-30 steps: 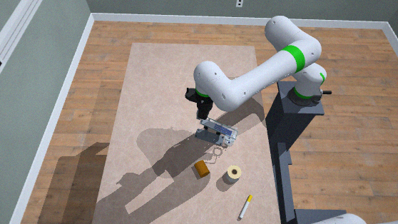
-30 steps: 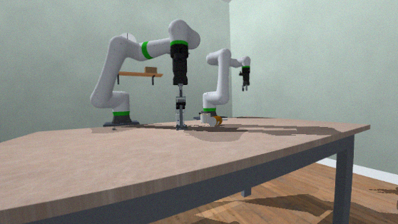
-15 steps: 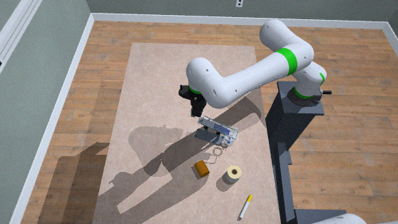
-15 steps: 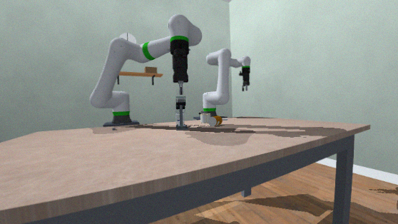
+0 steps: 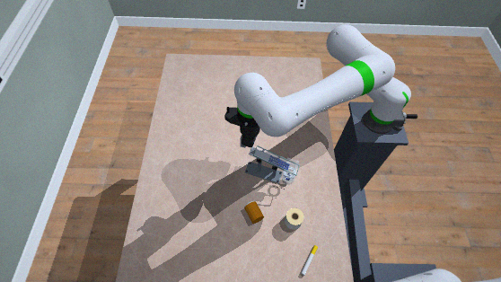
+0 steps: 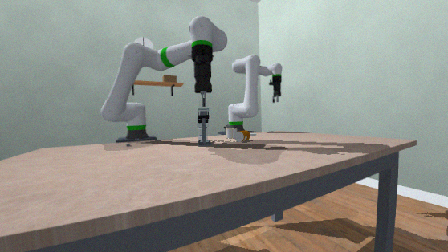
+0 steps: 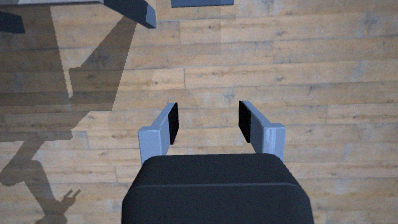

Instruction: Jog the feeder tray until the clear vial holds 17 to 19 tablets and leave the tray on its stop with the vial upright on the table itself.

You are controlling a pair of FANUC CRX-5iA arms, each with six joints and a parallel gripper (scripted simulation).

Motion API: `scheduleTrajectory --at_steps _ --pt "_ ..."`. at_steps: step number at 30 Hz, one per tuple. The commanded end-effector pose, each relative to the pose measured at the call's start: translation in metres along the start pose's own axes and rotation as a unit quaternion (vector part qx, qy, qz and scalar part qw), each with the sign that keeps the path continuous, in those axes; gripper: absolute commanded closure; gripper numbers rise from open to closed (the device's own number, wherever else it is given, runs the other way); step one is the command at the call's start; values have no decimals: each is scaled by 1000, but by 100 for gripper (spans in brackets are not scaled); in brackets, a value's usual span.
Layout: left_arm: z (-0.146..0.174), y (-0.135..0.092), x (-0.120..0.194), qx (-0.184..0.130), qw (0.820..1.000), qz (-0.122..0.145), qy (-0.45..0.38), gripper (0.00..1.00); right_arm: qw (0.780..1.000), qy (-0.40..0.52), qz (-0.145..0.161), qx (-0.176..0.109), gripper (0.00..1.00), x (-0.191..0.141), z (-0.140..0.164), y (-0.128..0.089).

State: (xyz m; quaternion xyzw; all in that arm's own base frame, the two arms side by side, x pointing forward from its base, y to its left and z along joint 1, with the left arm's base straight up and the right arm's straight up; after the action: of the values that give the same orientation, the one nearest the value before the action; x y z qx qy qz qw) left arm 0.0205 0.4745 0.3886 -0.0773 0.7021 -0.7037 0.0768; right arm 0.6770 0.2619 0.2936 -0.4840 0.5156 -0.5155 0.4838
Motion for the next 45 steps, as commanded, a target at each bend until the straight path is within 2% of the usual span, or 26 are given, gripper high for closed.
scheduleTrajectory --at_steps 1,15,26,37,42,45 --pt "0 -1 0 -1 1000 0 0 0 1000 0 0 1 100 0 0 -1" --pt "0 -1 0 -1 1000 0 0 0 1000 0 0 1 100 0 -1 -1" --pt "0 -1 0 -1 1000 0 0 0 1000 0 0 1 100 -7 -27 7" --pt "0 -1 0 -1 1000 0 0 0 1000 0 0 1 100 -8 -30 8" --pt "0 -1 0 -1 1000 0 0 0 1000 0 0 1 100 0 -1 -1" --pt "0 -1 0 -1 1000 0 0 0 1000 0 0 1 100 0 0 -1"
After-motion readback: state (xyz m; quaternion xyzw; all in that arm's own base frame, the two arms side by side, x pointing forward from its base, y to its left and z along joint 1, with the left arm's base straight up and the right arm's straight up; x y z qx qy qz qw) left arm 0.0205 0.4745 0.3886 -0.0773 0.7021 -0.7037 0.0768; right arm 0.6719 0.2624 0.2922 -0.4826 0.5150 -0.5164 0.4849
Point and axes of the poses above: on each arm, the point where the finger pads meet when closed, its own y axis out along the fingers, its own x axis across the jaws, z = x × y, the point moved 10 cm from there along -y, back along the fingers, and after that the axes turned 15 degrees about -y, right-handed, at the moved point
